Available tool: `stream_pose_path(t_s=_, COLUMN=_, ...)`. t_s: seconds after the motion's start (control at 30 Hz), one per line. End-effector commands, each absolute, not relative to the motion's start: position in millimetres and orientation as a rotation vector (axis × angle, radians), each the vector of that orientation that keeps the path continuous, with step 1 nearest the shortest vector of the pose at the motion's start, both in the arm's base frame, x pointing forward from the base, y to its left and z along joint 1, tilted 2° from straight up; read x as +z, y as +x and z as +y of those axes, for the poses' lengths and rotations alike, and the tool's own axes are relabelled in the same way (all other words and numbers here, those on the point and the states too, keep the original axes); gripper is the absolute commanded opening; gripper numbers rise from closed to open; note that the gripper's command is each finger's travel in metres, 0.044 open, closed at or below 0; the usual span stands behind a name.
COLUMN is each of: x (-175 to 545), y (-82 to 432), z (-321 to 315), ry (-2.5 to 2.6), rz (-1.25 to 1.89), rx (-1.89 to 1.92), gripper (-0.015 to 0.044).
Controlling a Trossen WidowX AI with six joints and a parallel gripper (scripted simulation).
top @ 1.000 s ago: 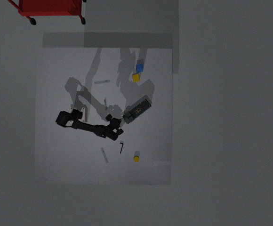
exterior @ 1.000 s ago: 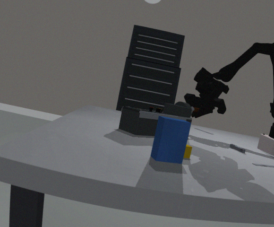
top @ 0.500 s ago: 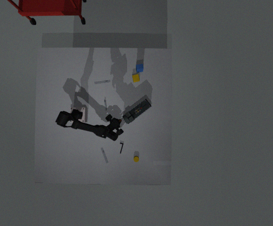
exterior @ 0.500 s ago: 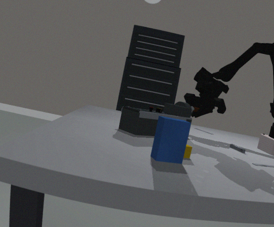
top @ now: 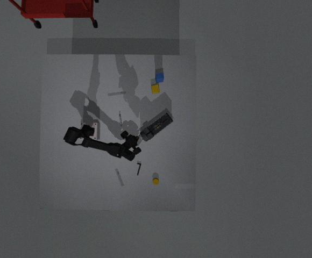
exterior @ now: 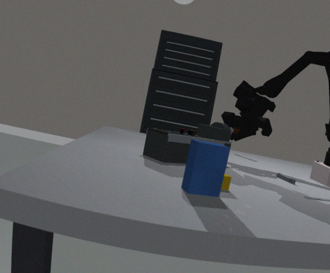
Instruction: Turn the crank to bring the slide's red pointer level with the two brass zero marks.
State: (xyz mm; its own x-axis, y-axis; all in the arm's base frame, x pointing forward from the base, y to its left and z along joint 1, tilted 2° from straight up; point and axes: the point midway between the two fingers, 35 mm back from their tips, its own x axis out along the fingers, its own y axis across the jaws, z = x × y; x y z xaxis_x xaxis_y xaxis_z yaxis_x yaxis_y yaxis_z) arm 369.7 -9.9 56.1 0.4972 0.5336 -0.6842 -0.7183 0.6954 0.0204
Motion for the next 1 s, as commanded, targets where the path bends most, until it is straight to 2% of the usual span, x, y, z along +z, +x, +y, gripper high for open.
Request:
stream_pose_path(t_s=0.0, x=63.4, y=373.4, z=-14.6, ry=-0.292, rz=0.699, rx=0.760, gripper=0.0000)
stream_pose_path(t_s=0.97, x=66.1, y=376.3, z=-17.7, ry=-0.293, rz=0.699, rx=0.760, gripper=0.0000)
